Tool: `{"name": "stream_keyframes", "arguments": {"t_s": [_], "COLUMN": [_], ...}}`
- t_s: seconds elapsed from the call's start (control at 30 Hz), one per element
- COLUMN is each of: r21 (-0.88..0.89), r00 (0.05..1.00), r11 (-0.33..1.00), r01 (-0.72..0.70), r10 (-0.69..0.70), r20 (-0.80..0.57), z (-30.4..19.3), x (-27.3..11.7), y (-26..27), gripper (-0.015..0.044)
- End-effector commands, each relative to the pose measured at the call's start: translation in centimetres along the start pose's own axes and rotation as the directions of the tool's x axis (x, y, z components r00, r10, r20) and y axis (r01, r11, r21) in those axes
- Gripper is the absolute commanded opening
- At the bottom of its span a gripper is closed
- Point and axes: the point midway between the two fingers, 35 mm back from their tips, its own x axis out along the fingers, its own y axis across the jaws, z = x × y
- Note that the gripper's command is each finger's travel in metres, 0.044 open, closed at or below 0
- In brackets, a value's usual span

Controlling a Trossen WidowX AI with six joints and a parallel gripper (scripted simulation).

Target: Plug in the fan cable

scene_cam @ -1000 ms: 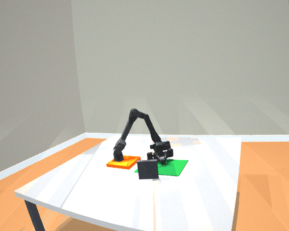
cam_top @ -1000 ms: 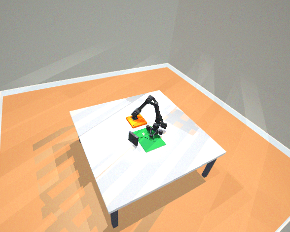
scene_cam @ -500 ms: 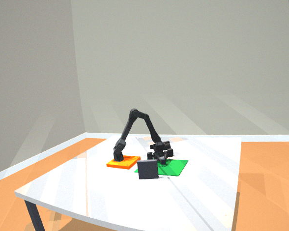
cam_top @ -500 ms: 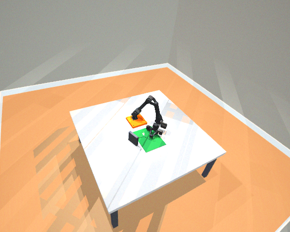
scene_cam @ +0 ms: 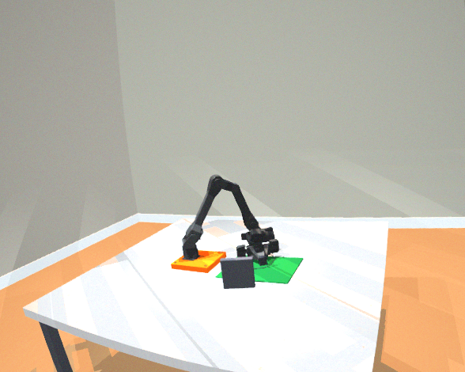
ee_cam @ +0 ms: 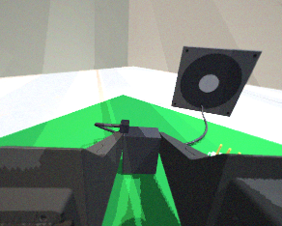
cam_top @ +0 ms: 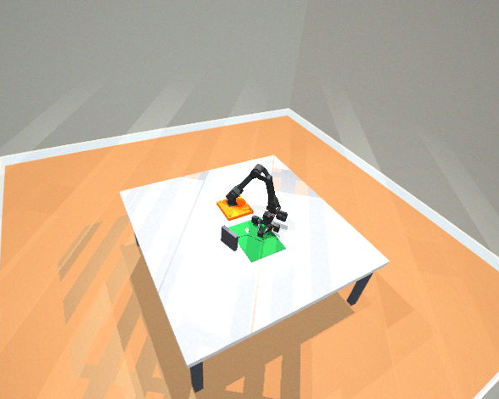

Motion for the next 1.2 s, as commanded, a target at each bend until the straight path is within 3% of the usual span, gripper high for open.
{"name": "stream_keyframes", "arguments": {"t_s": [0.0, 0.7, 1.17], "r21": [0.000, 0.000, -0.003], "r00": [1.000, 1.000, 0.999], "r11": [1.000, 1.000, 1.000], "r01": [0.000, 0.000, -0.017], "r10": [0.000, 0.000, 0.017], "r20": [0.000, -0.001, -0.040], "z": [0.0, 0.0, 0.0], "x": [0.0, 0.0, -2.8], "y": [0.0, 0.0, 0.4], "gripper": [0.0205, 0.0205, 0.0205]}}
